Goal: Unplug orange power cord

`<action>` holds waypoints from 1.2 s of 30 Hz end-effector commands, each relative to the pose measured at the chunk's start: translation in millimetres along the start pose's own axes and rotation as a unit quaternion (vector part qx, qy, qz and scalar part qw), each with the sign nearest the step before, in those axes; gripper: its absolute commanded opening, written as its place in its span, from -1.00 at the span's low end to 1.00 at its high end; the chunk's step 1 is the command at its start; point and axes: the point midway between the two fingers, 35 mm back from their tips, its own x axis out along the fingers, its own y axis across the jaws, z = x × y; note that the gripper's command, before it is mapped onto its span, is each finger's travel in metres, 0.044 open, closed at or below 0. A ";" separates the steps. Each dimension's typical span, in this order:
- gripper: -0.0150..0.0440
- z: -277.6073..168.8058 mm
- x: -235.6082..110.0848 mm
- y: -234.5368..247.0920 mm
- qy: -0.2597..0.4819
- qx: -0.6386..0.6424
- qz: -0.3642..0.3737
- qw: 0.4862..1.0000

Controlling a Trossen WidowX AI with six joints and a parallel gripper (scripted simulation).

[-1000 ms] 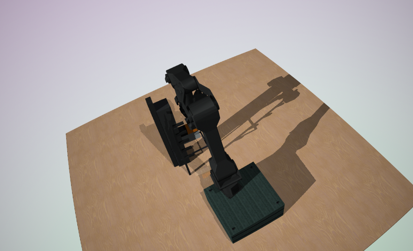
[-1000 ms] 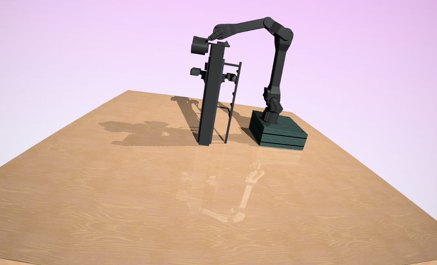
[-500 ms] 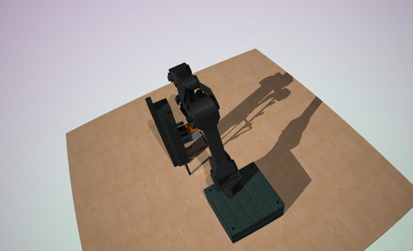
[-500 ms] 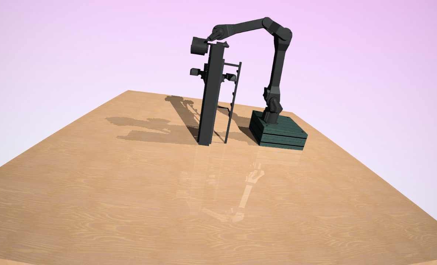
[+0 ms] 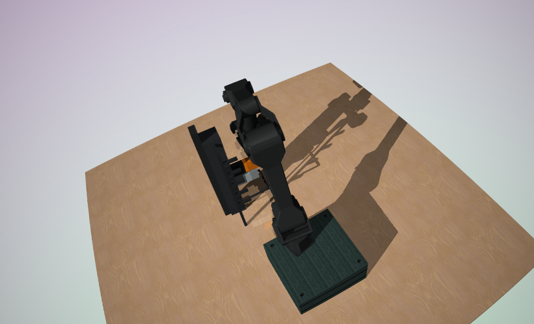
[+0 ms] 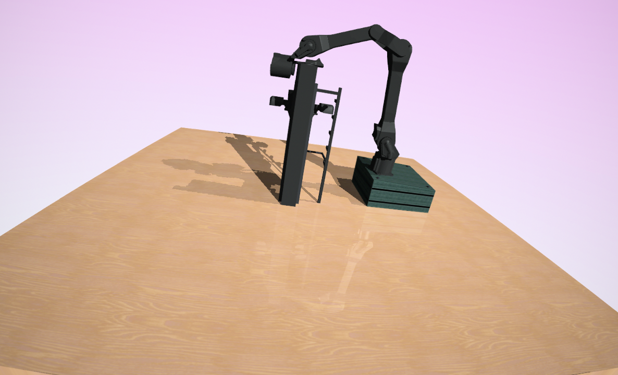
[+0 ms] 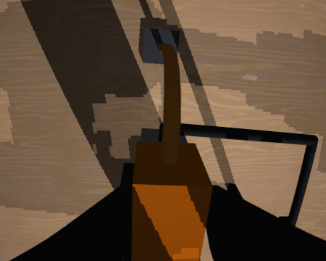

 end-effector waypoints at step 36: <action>1.00 83.5 -19.6 -6.9 -0.043 0.028 0.000 0.999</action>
